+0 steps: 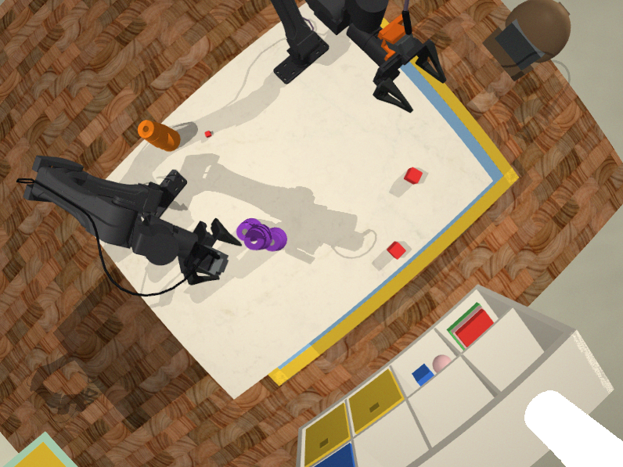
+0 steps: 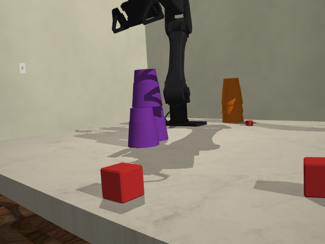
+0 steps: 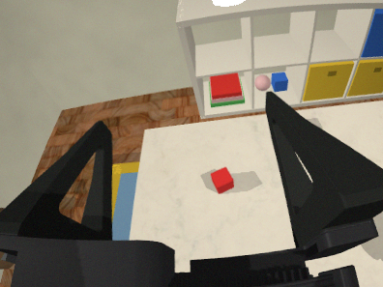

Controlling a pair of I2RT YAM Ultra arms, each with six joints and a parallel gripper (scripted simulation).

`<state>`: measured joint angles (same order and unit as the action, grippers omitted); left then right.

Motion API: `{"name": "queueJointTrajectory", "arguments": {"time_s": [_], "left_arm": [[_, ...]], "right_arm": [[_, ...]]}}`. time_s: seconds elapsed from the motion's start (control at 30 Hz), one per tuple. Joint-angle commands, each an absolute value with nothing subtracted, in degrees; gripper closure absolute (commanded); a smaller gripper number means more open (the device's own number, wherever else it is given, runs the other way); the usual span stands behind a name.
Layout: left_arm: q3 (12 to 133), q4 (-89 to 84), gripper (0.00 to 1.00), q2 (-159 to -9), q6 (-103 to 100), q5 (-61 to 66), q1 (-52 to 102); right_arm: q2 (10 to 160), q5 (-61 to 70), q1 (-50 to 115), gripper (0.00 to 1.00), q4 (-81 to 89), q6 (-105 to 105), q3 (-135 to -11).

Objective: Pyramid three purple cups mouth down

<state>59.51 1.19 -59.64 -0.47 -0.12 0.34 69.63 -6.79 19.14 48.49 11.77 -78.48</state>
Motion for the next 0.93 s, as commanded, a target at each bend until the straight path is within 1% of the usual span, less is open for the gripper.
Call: {"name": "queueJointTrajectory", "arguments": {"time_s": [0.0,0.33,0.4,0.6,0.73,0.9], "left_arm": [[60.26,0.3,0.0,-59.86,-0.01,0.0,0.0],[60.26,0.3,0.0,-59.86,-0.01,0.0,0.0],[60.26,0.3,0.0,-59.86,-0.01,0.0,0.0],[60.26,0.3,0.0,-59.86,-0.01,0.0,0.0],[60.26,0.3,0.0,-59.86,-0.01,0.0,0.0],[60.26,0.3,0.0,-59.86,-0.01,0.0,0.0]], "right_arm": [[64.76,-8.07,16.08,0.0,37.11,6.94,-75.27],[58.35,-4.37,7.44,0.0,16.33,0.61,-66.41],[58.35,-4.37,7.44,0.0,16.33,0.61,-66.41],[58.39,-0.96,2.01,0.0,3.44,-0.85,-61.65],[59.71,0.18,0.07,0.0,-0.18,-0.46,-60.09],[60.16,-0.08,-0.33,0.0,0.05,-0.06,-60.27]]}}
